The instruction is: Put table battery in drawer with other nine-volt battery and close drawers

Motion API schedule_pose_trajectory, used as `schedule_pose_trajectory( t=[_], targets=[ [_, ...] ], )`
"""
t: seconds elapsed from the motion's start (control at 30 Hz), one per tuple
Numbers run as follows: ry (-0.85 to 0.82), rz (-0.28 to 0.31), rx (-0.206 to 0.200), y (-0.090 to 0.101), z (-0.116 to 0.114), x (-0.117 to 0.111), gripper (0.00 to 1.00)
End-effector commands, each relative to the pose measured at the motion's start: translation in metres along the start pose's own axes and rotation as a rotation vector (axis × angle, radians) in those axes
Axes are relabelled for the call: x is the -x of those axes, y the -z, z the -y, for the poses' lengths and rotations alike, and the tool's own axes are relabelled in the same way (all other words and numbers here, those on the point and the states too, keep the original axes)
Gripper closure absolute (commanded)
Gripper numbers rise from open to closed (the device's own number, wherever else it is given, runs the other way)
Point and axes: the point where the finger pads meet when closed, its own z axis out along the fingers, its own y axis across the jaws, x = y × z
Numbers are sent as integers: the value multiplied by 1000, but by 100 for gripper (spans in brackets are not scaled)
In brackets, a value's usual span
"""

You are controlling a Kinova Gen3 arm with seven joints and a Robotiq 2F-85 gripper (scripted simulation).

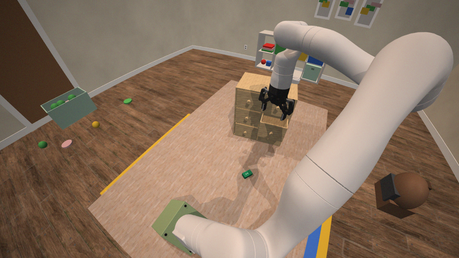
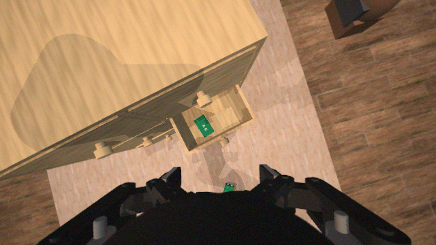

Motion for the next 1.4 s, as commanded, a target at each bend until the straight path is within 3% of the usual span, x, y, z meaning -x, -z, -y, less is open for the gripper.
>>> schedule_pose_trajectory(
  t=[0.0,1.37],
  targets=[
    [12,-10,-10,1,3,-4,0],
    [-40,-10,-10,3,2,-2,0]
  ],
)
